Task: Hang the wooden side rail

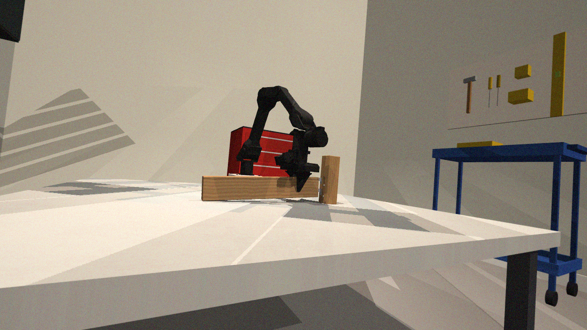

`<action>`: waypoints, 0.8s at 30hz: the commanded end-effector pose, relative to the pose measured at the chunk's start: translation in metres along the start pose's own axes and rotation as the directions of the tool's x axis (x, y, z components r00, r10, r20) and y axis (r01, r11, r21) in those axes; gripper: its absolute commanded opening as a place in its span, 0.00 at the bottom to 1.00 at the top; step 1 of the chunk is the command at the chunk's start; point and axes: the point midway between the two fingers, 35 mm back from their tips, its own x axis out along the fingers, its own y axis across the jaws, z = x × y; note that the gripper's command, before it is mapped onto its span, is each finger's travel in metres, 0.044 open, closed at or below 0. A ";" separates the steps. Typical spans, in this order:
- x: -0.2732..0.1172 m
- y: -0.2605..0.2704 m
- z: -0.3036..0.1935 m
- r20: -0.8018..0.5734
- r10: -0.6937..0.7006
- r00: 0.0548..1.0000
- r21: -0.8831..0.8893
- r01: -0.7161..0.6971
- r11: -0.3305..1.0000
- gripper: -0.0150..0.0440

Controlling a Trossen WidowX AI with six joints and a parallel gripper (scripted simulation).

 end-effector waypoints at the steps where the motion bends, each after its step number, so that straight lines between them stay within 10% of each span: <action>1: -0.002 0.000 -0.002 -0.004 0.006 1.000 0.003 -0.006 1.000 0.25; 24: -0.004 0.002 -0.005 -0.005 0.006 1.000 0.003 -0.006 1.000 0.25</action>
